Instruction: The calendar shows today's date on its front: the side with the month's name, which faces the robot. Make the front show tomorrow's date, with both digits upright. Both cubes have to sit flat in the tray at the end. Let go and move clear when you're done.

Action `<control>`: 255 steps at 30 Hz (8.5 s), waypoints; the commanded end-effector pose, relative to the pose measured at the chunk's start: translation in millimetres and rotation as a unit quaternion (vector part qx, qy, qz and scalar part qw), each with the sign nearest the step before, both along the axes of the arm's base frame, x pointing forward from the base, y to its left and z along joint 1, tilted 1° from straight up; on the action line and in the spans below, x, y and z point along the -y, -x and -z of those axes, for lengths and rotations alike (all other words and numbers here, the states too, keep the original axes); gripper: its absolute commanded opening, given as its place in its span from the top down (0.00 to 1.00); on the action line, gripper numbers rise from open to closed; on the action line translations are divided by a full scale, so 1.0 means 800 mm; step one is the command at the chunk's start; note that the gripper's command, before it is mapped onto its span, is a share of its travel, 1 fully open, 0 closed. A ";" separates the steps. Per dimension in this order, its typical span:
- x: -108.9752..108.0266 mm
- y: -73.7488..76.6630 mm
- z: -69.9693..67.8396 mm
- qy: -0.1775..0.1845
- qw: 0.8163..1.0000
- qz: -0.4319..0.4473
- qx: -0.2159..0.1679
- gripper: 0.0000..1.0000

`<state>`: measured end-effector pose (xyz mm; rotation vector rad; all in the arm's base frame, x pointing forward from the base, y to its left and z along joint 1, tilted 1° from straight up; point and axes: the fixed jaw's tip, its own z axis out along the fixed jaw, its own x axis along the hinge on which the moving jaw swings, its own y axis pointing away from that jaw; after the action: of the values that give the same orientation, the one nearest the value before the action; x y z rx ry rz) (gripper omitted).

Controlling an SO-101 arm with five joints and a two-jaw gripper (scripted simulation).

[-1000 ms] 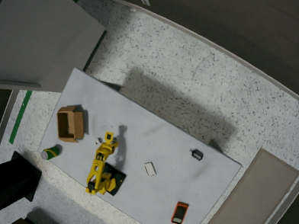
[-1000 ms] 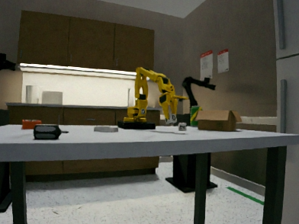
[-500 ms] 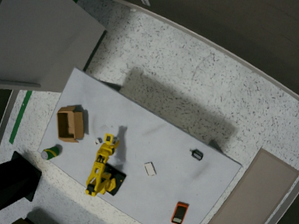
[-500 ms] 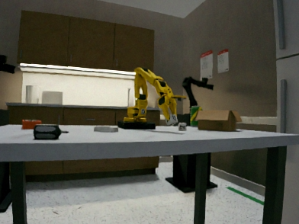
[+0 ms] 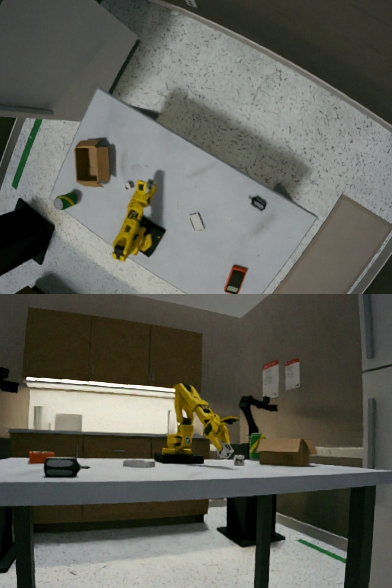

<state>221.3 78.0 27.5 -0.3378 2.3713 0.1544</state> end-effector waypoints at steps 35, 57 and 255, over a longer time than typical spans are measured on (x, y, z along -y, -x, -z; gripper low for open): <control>0.001 -0.008 0.004 -0.053 0.986 0.008 0.159 1.00; 0.003 -0.003 -0.002 -0.065 0.978 0.008 0.198 1.00; 0.012 0.022 0.014 -0.322 0.919 0.203 0.099 0.64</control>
<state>209.3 68.8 9.8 0.2215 2.0093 0.5096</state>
